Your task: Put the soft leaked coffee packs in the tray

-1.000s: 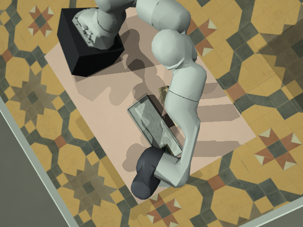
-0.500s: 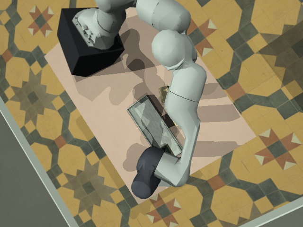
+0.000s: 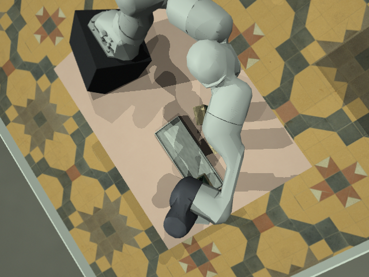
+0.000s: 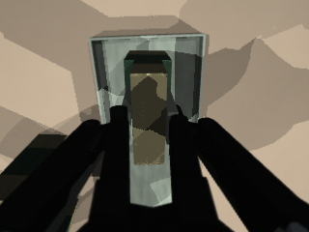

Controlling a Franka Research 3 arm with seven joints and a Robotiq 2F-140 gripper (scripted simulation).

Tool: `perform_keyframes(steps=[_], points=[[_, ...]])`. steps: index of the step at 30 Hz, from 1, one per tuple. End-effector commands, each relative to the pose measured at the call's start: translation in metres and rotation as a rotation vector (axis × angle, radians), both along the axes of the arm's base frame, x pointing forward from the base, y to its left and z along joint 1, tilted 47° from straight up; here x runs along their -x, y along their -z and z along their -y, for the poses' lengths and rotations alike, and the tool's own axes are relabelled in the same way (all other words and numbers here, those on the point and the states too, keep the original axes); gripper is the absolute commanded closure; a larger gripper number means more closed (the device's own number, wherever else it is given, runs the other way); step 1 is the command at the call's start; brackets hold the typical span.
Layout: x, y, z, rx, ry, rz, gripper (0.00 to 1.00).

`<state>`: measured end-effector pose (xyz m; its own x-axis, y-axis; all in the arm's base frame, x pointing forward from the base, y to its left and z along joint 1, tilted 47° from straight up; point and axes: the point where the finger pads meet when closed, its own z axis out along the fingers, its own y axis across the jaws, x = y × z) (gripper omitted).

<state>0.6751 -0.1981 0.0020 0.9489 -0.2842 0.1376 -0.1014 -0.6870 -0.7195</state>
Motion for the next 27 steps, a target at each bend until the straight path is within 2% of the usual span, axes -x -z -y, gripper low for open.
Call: perform_keyframes(steps=[1,27], points=[[-0.0035,0.0038,0.0006,0.009,0.006,0.008,0.77],[-0.0044,0.0057,-0.0012,0.009,0.006,0.008,0.77]])
